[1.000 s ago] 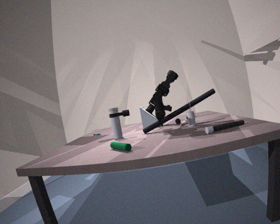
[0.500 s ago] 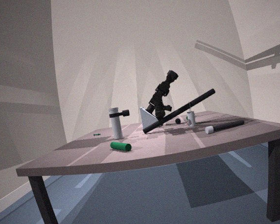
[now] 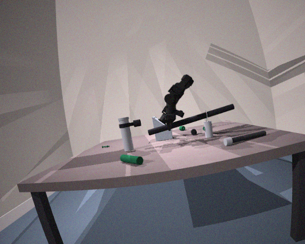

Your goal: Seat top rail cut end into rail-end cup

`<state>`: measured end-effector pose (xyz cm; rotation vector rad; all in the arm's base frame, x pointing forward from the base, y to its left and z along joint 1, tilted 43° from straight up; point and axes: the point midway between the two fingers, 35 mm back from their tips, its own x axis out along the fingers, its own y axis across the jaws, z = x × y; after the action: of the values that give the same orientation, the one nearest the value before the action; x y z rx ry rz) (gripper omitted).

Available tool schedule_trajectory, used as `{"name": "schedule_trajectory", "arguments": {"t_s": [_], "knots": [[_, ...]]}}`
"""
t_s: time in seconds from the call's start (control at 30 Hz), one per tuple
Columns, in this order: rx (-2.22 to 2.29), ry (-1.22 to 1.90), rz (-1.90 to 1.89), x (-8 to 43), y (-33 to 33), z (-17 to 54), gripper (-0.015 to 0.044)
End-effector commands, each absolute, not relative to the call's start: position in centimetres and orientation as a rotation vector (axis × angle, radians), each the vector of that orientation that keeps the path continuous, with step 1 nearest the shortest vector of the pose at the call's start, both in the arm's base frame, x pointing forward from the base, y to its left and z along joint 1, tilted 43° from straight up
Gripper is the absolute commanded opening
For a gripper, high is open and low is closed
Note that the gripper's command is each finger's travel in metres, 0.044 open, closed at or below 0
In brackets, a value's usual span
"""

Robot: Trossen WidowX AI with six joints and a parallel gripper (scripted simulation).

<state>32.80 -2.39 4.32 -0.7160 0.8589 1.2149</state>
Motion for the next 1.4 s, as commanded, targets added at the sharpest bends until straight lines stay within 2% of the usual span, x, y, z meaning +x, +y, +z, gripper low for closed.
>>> {"name": "schedule_trajectory", "arguments": {"t_s": [0.0,1.37], "knots": [[-0.796,0.952,1.168,32.2,-5.5,5.6,0.0000],[-0.818,0.999,1.169,31.8,-7.4,6.4,0.0000]]}}
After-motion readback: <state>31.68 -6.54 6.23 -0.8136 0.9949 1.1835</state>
